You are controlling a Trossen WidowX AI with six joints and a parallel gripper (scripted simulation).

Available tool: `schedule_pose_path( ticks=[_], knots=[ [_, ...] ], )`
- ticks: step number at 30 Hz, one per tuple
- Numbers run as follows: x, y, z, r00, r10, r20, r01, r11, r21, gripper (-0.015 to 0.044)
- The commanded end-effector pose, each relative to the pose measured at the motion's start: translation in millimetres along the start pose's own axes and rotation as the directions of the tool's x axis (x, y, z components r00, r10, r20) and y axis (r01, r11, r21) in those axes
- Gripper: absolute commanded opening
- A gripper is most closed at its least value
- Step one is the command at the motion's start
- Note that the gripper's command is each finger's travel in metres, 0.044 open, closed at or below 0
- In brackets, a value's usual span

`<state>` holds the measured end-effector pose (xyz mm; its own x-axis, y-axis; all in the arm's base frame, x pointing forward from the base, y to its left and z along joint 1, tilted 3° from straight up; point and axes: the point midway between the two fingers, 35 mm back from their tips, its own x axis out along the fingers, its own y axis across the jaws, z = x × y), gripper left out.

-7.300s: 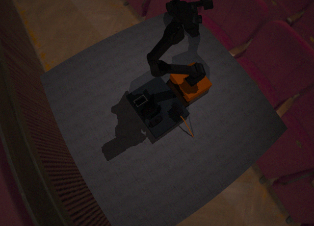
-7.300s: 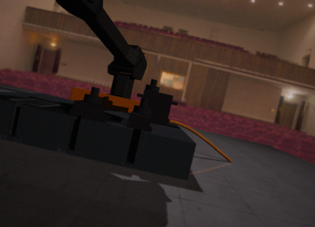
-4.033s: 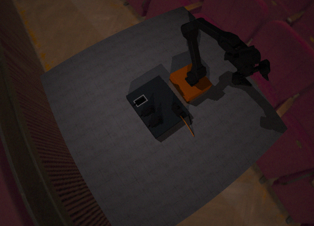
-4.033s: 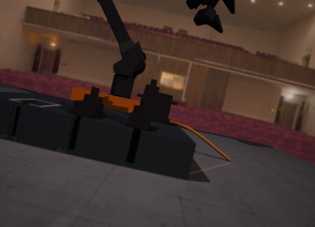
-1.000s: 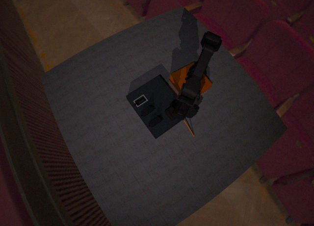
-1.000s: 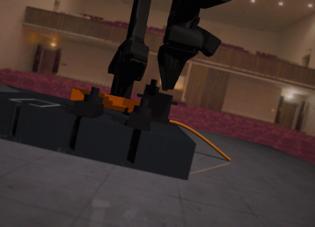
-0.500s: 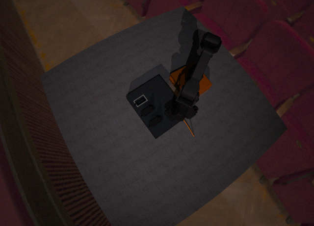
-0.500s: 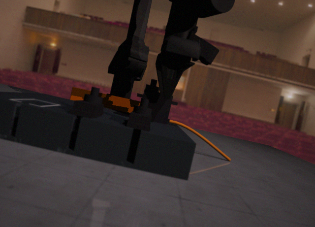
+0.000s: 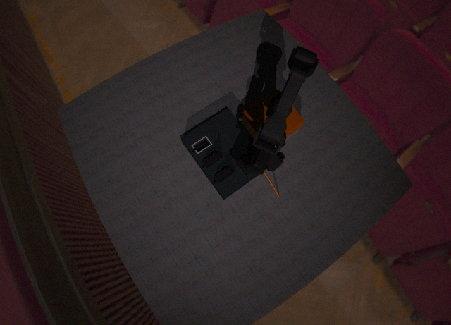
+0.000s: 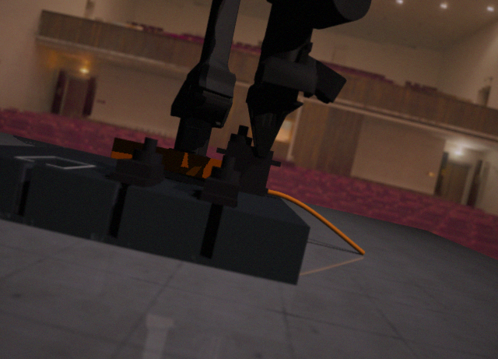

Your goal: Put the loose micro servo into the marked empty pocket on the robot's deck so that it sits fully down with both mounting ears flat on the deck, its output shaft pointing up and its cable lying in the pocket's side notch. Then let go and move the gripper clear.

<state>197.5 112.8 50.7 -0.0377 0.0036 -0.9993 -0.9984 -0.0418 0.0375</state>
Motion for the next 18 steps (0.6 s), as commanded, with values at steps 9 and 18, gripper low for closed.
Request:
schedule_pose_path(
  ticks=[9,18],
  knots=[
    [-29.4,7.0,-3.4,1.000,-0.001,-0.002,0.001,1.000,0.004,0.0000],
    [-29.7,9.8,-4.5,1.000,-0.001,-0.002,0.001,1.000,0.004,0.0000]
  ],
)
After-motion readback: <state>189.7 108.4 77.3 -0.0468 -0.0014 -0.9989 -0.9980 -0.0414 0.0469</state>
